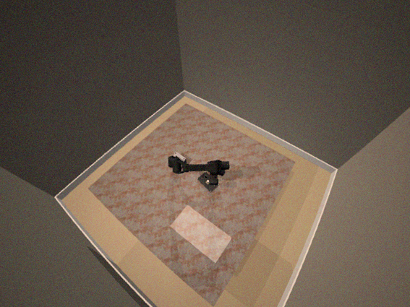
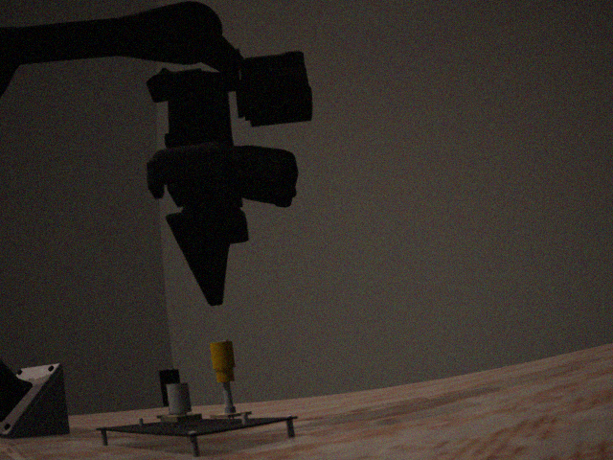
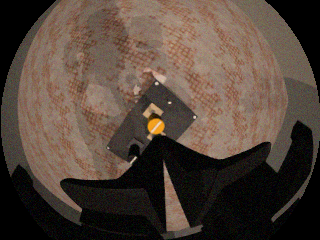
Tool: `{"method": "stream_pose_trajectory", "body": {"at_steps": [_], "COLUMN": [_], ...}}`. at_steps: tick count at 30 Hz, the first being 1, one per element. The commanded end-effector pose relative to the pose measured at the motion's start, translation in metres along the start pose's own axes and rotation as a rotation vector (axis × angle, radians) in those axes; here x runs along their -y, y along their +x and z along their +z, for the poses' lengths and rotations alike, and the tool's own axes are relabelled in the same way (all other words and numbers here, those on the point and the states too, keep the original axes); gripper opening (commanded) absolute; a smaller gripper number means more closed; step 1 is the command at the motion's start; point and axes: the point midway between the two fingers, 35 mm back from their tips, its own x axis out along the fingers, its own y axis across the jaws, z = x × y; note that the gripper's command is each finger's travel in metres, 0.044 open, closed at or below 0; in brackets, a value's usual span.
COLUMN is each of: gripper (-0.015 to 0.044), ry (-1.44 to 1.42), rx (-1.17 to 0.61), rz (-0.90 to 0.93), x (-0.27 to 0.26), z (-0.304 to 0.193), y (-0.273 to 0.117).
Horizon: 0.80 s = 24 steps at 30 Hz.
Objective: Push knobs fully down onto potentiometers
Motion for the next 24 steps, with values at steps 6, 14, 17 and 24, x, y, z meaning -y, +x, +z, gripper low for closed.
{"method": "stream_pose_trajectory", "body": {"at_steps": [6,14,17,24], "gripper": [0.0,0.0,0.0,0.0], "ry": [-0.013,-0.013,-0.013,-0.013], "rx": [-0.005,-0.005,-0.006,-0.006], "rz": [-0.003,-0.003,-0.003,-0.003], "x": [0.0,0.0,0.0,0.0], "z": [0.001,0.001,0.0,0.0], "y": [0.008,0.021,0.025,0.026]}}
